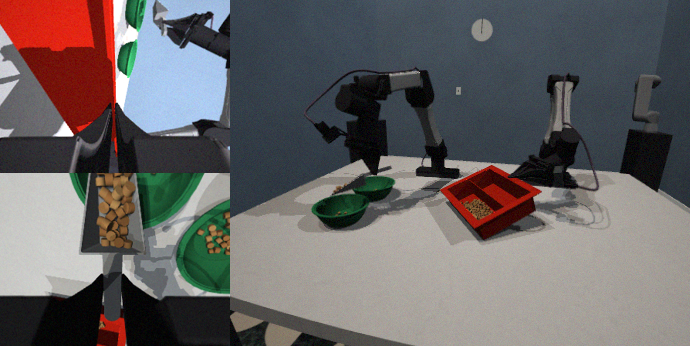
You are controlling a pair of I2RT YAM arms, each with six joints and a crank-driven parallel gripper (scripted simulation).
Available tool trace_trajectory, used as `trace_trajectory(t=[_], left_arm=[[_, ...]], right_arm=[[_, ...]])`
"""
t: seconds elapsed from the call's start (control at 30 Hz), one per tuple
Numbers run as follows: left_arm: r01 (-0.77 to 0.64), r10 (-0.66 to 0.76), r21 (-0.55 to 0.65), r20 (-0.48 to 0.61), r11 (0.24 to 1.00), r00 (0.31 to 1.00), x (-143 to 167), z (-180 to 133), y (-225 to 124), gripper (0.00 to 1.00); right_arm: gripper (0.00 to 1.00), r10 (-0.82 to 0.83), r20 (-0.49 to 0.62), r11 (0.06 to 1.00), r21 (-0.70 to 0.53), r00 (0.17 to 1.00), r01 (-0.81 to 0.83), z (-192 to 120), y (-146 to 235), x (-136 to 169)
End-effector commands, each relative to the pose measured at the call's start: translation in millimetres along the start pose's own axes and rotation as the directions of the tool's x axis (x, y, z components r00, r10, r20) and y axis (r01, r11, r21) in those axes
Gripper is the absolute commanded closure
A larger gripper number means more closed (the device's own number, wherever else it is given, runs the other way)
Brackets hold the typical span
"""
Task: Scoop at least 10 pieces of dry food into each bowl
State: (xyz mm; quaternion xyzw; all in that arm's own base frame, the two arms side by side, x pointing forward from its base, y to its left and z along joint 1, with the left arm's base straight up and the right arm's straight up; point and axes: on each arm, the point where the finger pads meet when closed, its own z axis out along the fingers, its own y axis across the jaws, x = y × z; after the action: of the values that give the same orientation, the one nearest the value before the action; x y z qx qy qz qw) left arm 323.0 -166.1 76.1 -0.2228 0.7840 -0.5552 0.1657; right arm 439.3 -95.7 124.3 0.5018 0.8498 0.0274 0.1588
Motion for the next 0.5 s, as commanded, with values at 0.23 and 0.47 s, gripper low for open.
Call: trace_trajectory(t=[0.23, 0.47], left_arm=[[-0.128, 0.128, 0.079, 0.011, 0.989, 0.992, -9, 1, -34, 1.0], [-0.128, 0.128, 0.079, 0.011, 0.989, 0.992, -9, 1, -34, 1.0]], right_arm=[[1.0, 0.013, -0.001, 1.0, -0.005, 1.0, -0.013, 3, -1, -2], [1.0, 0.094, -0.009, 0.995, -0.035, 0.996, -0.094, -5, 6, -11]])
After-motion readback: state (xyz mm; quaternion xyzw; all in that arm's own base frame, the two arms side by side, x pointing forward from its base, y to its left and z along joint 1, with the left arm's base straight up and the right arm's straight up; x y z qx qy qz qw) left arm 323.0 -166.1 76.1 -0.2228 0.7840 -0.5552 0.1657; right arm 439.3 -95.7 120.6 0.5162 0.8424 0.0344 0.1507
